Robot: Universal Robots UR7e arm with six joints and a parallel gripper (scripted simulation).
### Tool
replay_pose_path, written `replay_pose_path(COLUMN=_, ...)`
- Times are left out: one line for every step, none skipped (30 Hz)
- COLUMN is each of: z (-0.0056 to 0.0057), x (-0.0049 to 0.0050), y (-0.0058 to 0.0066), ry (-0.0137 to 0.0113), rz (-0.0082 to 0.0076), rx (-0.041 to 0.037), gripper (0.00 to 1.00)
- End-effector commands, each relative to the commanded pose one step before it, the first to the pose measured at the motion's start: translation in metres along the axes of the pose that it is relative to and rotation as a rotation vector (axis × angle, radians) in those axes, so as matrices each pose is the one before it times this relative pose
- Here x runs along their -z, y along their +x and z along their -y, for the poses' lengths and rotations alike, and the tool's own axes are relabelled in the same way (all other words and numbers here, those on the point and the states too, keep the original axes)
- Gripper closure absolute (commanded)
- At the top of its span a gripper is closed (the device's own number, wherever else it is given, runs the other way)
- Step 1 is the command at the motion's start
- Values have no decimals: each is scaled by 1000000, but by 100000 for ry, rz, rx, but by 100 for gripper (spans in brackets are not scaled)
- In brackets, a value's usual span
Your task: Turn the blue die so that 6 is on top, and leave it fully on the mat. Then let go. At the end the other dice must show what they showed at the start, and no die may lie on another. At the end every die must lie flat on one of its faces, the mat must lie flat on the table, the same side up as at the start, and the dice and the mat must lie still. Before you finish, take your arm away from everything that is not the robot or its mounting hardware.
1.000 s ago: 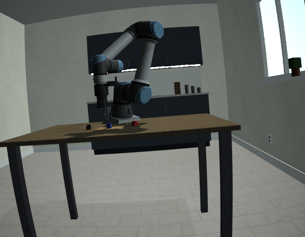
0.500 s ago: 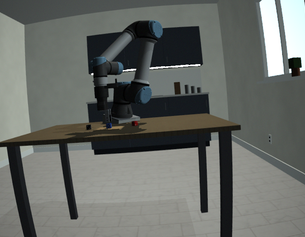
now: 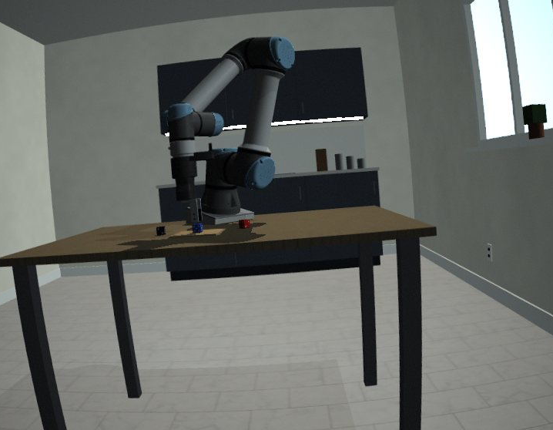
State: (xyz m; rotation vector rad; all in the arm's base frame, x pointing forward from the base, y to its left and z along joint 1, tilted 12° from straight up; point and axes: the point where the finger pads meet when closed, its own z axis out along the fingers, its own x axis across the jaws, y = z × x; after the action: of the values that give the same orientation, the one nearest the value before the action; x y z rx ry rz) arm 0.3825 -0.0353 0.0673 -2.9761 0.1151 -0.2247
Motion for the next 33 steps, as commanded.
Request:
replay_pose_path(z=-166, x=300, y=355, ry=-57, rz=-106, rx=18, gripper=21)
replay_pose_path(z=0, x=0, y=0, ry=0, rz=0, rx=0, gripper=21)
replay_pose_path(z=0, x=0, y=0, ry=0, rz=0, rx=0, gripper=21)
replay_pose_path(z=0, x=0, y=0, ry=0, rz=0, rx=0, gripper=21)
replay_pose_path(z=0, x=0, y=0, ry=0, rz=0, rx=0, gripper=21)
replay_pose_path(z=0, x=0, y=0, ry=0, rz=0, rx=0, gripper=21)
replay_pose_path(z=0, x=0, y=0, ry=0, rz=0, rx=0, gripper=21)
replay_pose_path(z=0, x=0, y=0, ry=0, rz=0, rx=0, gripper=21)
replay_pose_path(z=0, x=0, y=0, ry=0, rz=0, rx=0, gripper=21)
replay_pose_path(z=0, x=0, y=0, ry=0, rz=0, rx=0, gripper=21)
replay_pose_path(z=0, x=0, y=0, ry=0, rz=0, rx=0, gripper=21)
replay_pose_path(z=0, x=0, y=0, ry=0, rz=0, rx=0, gripper=21)
replay_pose_path(z=0, x=0, y=0, ry=0, rz=0, rx=0, gripper=21)
replay_pose_path(z=0, x=0, y=0, ry=0, rz=0, rx=0, gripper=21)
replay_pose_path(z=0, x=0, y=0, ry=0, rz=0, rx=0, gripper=21)
replay_pose_path(z=0, x=0, y=0, ry=0, rz=0, rx=0, gripper=21)
replay_pose_path(z=0, x=0, y=0, ry=0, rz=0, rx=0, gripper=21)
replay_pose_path(z=0, x=0, y=0, ry=0, rz=0, rx=0, gripper=21)
replay_pose_path(z=0, x=0, y=0, ry=0, rz=0, rx=0, gripper=21)
replay_pose_path(z=0, x=0, y=0, ry=0, rz=0, rx=0, gripper=21)
replay_pose_path(z=0, x=0, y=0, ry=0, rz=0, rx=0, gripper=21)
replay_pose_path(z=0, x=0, y=0, ry=0, rz=0, rx=0, gripper=21)
replay_pose_path(z=0, x=0, y=0, ry=0, rz=0, rx=0, gripper=21)
replay_pose_path(z=0, x=30, y=0, ry=0, rz=0, rx=0, gripper=21)
replay_pose_path(z=-1, x=194, y=1, ry=0, rz=0, rx=0, gripper=21)
replay_pose_path(z=-2, x=482, y=3, ry=0, rz=0, rx=0, gripper=21)
replay_pose_path(z=-3, x=855, y=3, ry=0, rz=0, rx=0, gripper=21)
replay_pose_path(z=0, x=1279, y=0, ry=0, rz=0, rx=0, gripper=21)
replay_pose_path(z=7, x=1720, y=-8, ry=0, rz=0, rx=0, gripper=21)
replay_pose_path(z=0, x=0, y=0, ry=0, rz=0, rx=0, gripper=21)
replay_pose_path(z=0, x=0, y=0, ry=0, rz=0, rx=0, gripper=21)
replay_pose_path(z=-7, x=2159, y=9, ry=0, rz=0, rx=0, gripper=21)
replay_pose_path(z=6, x=2562, y=-8, ry=0, rz=0, rx=0, gripper=21)
